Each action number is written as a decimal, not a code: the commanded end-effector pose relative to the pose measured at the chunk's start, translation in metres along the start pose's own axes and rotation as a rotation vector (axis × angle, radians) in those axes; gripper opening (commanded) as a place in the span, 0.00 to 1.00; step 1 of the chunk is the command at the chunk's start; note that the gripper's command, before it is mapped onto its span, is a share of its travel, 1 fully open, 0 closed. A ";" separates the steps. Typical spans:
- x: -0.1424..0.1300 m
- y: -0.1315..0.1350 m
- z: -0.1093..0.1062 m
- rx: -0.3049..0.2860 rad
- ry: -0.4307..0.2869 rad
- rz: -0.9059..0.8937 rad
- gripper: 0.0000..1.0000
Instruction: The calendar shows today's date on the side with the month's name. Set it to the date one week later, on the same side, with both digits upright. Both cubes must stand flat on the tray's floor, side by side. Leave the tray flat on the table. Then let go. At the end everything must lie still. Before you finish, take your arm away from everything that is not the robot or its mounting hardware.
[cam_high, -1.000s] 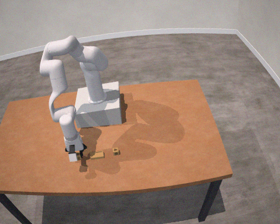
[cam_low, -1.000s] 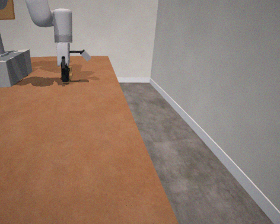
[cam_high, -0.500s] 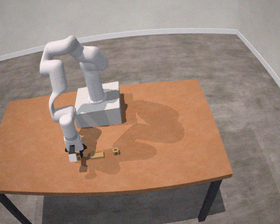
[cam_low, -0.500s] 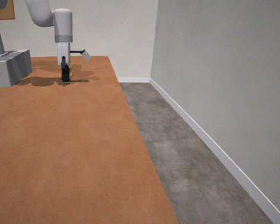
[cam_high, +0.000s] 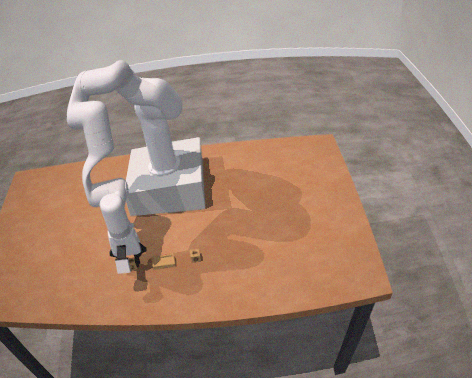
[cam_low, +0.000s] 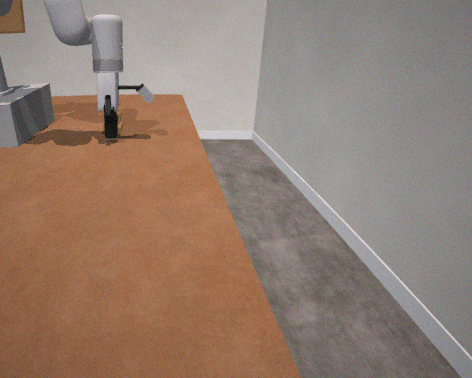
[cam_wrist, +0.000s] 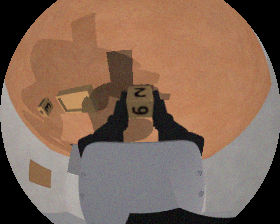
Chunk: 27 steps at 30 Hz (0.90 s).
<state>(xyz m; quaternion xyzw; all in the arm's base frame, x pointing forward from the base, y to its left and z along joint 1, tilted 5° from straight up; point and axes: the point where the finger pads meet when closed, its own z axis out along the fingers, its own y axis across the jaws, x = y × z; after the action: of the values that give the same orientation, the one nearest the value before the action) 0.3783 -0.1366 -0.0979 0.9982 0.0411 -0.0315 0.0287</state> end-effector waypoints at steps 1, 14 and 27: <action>0.002 0.001 -0.001 -0.001 0.003 0.000 0.29; 0.002 0.001 -0.001 -0.001 0.003 0.000 0.29; 0.002 0.001 0.002 -0.001 0.003 0.000 0.29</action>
<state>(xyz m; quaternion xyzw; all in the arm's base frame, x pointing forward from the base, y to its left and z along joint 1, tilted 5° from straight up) 0.3782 -0.1367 -0.1005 0.9982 0.0411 -0.0316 0.0286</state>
